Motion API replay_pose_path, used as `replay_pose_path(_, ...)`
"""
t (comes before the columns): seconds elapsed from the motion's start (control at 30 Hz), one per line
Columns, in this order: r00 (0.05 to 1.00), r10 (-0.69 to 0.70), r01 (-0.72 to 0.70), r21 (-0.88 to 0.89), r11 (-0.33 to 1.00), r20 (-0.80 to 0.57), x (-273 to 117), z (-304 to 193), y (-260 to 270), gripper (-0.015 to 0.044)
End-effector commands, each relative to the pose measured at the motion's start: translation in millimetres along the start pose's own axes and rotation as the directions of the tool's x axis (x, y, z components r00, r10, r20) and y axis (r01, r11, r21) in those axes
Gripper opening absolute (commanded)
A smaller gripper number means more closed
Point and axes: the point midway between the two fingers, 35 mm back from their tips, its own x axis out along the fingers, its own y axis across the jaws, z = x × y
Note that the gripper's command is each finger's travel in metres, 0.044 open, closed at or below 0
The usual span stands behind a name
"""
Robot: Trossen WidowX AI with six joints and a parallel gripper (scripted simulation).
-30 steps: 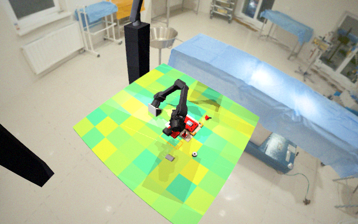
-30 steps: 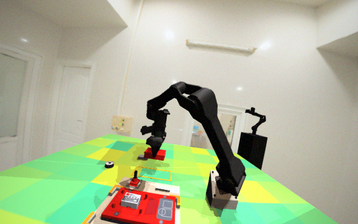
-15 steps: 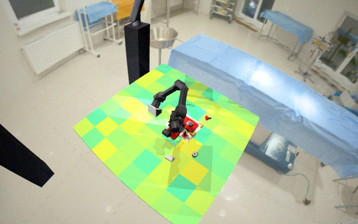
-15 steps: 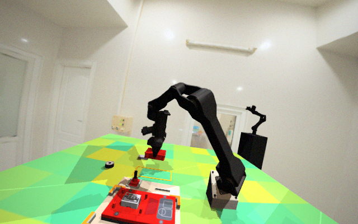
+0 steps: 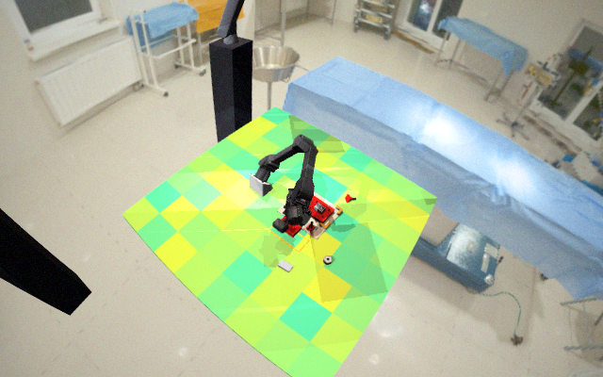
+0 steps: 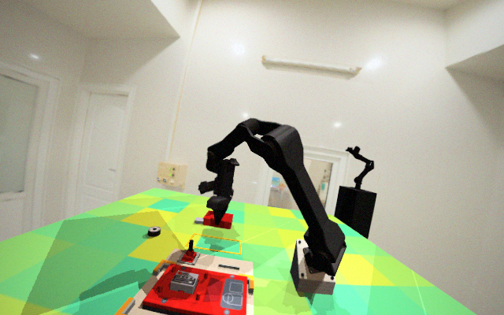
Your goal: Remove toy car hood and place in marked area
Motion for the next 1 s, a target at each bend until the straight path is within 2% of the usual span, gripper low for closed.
replay_pose_path(0.0, 1.0, 0.003, -0.003, 0.004, 1.0, 0.005, 3, 1, 0, 0.0)
replay_pose_path(0.97, 1.0, 0.003, -0.003, 0.003, 1.0, 0.005, 27, 1, 0, 0.0)
